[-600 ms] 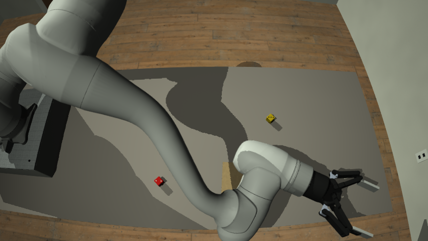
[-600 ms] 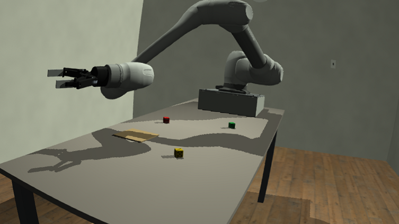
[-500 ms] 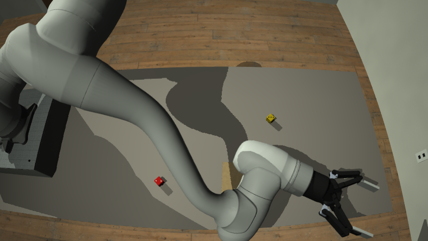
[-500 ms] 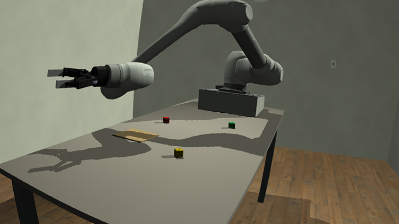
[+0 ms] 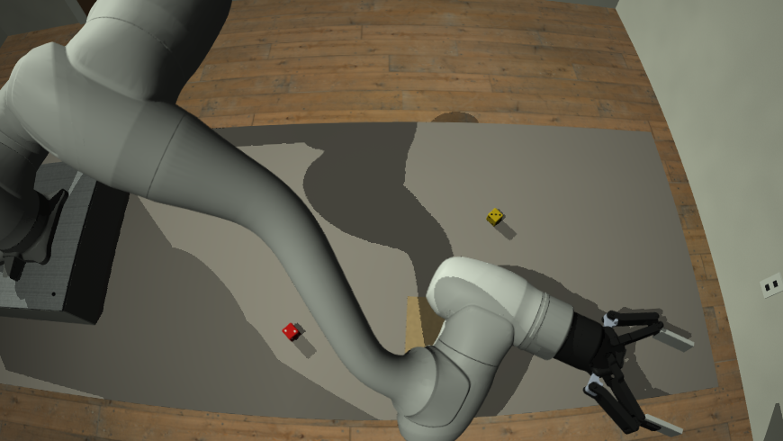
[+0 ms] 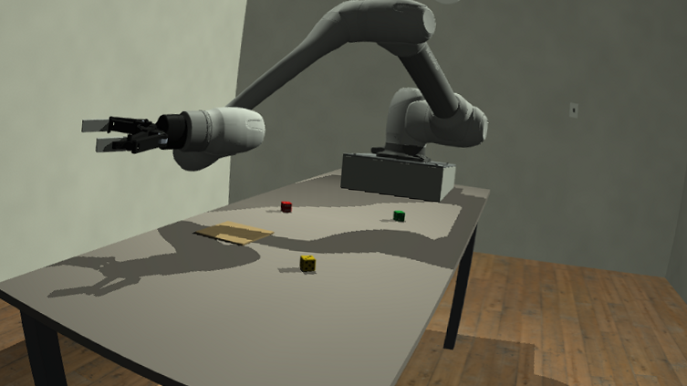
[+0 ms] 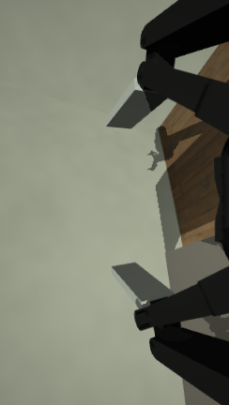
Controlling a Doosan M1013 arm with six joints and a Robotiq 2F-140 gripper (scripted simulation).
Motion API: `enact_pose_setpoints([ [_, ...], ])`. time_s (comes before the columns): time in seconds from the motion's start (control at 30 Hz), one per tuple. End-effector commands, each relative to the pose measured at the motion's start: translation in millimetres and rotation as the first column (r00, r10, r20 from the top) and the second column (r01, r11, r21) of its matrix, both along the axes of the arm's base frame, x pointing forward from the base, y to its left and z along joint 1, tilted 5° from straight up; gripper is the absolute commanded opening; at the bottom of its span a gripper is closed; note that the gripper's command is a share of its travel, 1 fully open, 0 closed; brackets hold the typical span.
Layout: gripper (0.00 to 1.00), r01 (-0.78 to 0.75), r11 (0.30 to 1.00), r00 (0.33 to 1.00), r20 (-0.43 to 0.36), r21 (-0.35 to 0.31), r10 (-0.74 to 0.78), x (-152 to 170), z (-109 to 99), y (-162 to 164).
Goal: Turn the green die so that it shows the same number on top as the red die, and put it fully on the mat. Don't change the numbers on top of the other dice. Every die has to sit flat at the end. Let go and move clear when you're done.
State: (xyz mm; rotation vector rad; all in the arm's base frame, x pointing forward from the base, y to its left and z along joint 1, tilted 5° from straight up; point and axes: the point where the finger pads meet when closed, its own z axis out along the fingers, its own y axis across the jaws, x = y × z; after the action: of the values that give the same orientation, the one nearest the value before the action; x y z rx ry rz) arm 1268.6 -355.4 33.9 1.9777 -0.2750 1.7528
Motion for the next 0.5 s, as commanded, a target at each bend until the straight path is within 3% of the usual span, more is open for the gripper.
enact_pose_setpoints([
  [0.0,1.00,-0.002,1.000,1.000,-0.005,0.000,0.002,0,0,1],
  [0.1,1.00,-0.032,0.999,0.997,-0.071,-0.001,0.032,-6,-5,8],
  [0.2,1.00,-0.099,0.995,0.972,-0.215,0.002,0.097,-26,-17,24],
  [0.33,1.00,-0.147,0.989,0.939,-0.315,0.010,0.142,-45,-25,36],
  [0.37,1.00,-0.178,0.984,0.910,-0.378,0.017,0.171,-61,-31,44],
  [0.47,1.00,-0.207,0.978,0.877,-0.437,0.027,0.198,-77,-36,52],
])
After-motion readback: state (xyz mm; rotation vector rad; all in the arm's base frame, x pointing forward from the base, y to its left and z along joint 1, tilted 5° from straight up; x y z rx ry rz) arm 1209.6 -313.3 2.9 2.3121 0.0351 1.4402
